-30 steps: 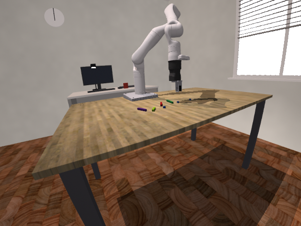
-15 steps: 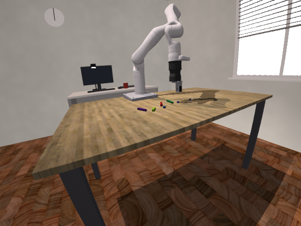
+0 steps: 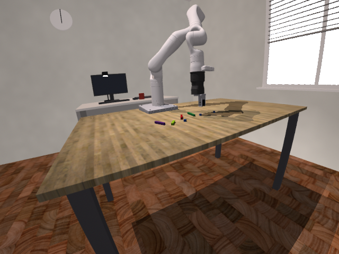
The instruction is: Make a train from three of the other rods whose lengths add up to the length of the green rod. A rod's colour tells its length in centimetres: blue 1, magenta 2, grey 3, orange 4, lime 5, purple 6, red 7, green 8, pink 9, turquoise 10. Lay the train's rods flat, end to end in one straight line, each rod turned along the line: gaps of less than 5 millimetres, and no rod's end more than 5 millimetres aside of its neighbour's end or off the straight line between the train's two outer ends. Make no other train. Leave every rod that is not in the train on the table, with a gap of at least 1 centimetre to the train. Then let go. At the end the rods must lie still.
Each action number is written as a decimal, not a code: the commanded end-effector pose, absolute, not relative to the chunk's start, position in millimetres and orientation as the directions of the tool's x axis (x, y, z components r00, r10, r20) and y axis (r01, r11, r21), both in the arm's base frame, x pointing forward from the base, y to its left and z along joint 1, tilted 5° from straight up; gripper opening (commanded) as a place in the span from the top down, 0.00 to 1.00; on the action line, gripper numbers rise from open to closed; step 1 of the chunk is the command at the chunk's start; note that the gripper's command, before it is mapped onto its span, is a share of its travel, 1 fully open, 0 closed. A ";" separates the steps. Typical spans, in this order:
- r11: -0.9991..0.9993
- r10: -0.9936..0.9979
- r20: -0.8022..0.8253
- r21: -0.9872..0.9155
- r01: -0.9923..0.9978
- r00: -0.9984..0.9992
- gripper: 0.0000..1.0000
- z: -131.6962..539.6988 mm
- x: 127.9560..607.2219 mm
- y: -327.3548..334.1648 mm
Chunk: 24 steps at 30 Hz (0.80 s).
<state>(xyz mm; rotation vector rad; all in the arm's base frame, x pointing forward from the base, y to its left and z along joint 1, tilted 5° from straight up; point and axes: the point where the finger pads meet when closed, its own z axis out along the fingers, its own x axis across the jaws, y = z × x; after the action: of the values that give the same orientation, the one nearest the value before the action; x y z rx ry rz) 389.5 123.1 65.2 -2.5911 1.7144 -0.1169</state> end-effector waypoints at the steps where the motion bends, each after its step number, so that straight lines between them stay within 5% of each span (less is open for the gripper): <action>1: -0.387 -0.922 0.047 -0.064 -0.920 0.385 0.46 60.3 389.7 120.2; 24: -0.387 -0.922 0.047 -0.064 -0.920 0.385 0.46 33.3 392.7 120.5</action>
<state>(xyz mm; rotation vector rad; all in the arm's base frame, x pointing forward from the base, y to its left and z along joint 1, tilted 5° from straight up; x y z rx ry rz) 392.5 122.6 34.8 -2.5917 1.7176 -0.1162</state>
